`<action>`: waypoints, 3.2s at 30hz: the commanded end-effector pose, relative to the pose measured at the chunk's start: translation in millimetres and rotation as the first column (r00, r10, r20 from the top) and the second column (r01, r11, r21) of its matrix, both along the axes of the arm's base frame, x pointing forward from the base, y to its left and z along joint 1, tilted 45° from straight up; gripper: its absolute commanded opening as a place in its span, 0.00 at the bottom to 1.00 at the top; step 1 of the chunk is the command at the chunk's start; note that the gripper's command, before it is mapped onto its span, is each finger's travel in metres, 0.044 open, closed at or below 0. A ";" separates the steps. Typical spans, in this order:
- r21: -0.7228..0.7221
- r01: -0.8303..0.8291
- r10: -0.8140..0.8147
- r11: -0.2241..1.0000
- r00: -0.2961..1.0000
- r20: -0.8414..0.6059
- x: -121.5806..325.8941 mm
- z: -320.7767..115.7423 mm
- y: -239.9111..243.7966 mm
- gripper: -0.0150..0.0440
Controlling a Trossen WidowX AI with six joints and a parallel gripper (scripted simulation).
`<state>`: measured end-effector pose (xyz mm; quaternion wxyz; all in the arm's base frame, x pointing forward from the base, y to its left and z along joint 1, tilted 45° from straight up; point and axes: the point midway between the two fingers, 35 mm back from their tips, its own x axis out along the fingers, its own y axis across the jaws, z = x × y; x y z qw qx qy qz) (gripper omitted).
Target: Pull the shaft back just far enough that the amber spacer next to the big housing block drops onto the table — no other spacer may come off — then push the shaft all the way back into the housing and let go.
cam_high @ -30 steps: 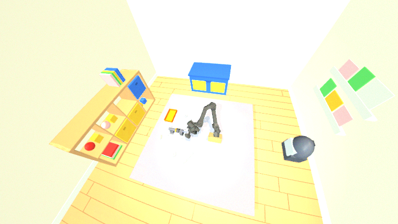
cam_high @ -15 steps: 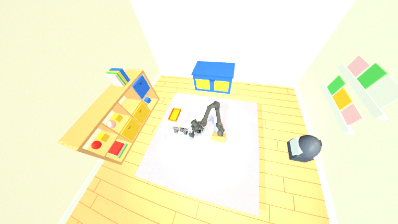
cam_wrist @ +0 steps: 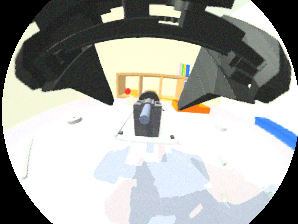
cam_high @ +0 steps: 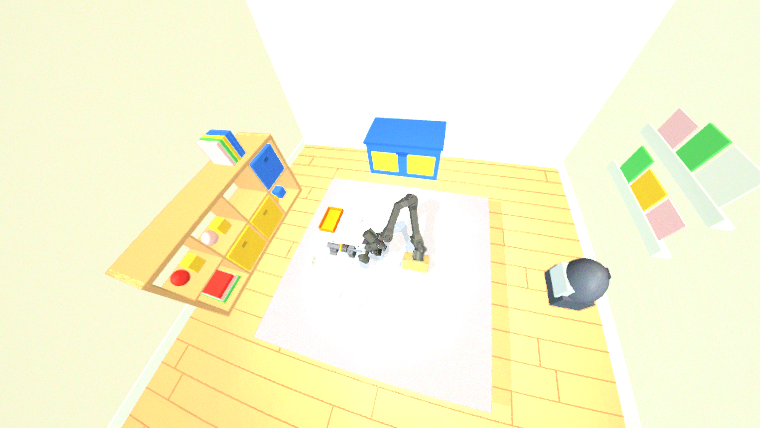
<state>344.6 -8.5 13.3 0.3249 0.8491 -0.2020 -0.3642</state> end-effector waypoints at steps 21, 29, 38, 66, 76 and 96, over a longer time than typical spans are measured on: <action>-0.001 0.006 -0.006 1.000 1.000 0.002 13.6 -9.7 -13.3 1.00; -0.002 0.006 -0.006 1.000 1.000 0.003 21.6 -15.8 -21.7 1.00; -0.003 0.006 -0.006 1.000 1.000 0.004 25.8 -19.2 -26.7 1.00; -0.003 0.006 -0.006 1.000 1.000 0.004 25.8 -19.2 -26.7 1.00; -0.003 0.006 -0.006 1.000 1.000 0.004 31.1 -22.9 -31.3 1.00; -0.004 0.006 -0.006 1.000 1.000 0.005 37.5 -27.7 -37.4 1.00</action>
